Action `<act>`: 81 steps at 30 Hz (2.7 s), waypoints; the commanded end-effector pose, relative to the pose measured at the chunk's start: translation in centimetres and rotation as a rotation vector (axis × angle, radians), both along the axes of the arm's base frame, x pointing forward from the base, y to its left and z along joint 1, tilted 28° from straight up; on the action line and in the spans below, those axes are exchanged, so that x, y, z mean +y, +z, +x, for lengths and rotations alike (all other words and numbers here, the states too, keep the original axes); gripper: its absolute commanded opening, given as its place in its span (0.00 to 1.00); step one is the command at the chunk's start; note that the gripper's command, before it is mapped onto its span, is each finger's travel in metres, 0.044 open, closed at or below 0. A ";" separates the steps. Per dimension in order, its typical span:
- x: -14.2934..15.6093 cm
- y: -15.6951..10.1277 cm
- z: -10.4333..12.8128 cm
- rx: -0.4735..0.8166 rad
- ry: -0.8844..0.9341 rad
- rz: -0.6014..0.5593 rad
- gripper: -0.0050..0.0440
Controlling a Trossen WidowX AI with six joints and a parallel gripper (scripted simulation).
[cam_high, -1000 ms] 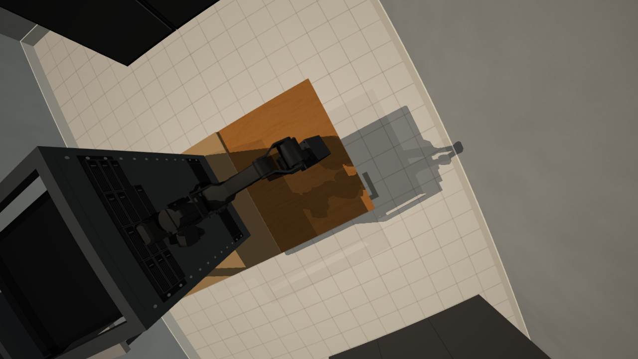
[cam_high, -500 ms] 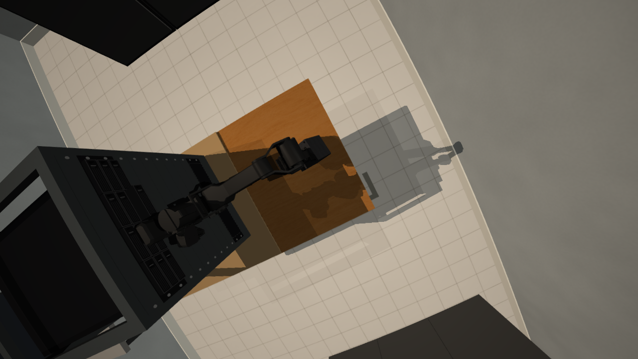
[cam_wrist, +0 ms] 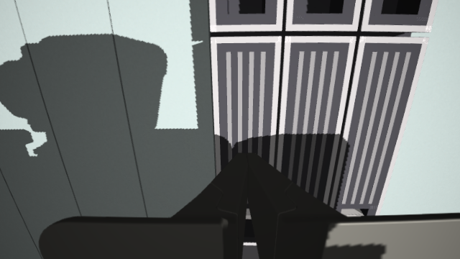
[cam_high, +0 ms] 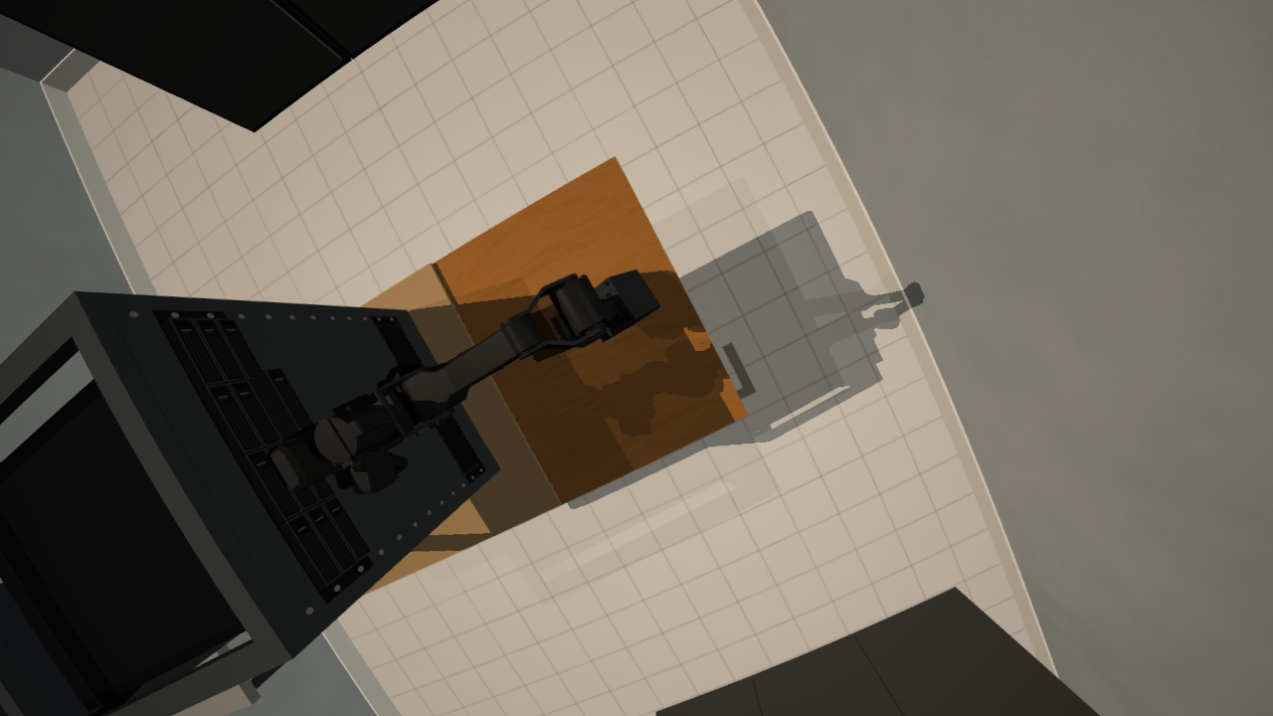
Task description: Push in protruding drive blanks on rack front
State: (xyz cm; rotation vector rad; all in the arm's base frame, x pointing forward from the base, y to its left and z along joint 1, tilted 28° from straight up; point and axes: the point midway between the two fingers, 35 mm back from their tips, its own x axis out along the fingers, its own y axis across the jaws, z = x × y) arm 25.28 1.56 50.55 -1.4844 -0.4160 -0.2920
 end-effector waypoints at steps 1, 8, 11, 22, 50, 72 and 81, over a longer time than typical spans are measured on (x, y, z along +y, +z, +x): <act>0.0 1.2 -0.7 -0.030 -0.001 -0.001 0.00; 0.0 1.2 -0.7 -0.030 -0.001 -0.001 0.00; 0.0 1.2 -0.6 -0.030 -0.001 -0.001 0.00; 0.0 1.3 -0.4 -0.030 -0.001 -0.001 0.00; 0.0 1.2 -0.5 -0.030 -0.001 -0.001 0.00; -0.4 -1.5 -5.7 -0.030 -0.001 -0.001 0.00; -0.4 -1.5 -5.7 -0.030 -0.001 -0.001 0.00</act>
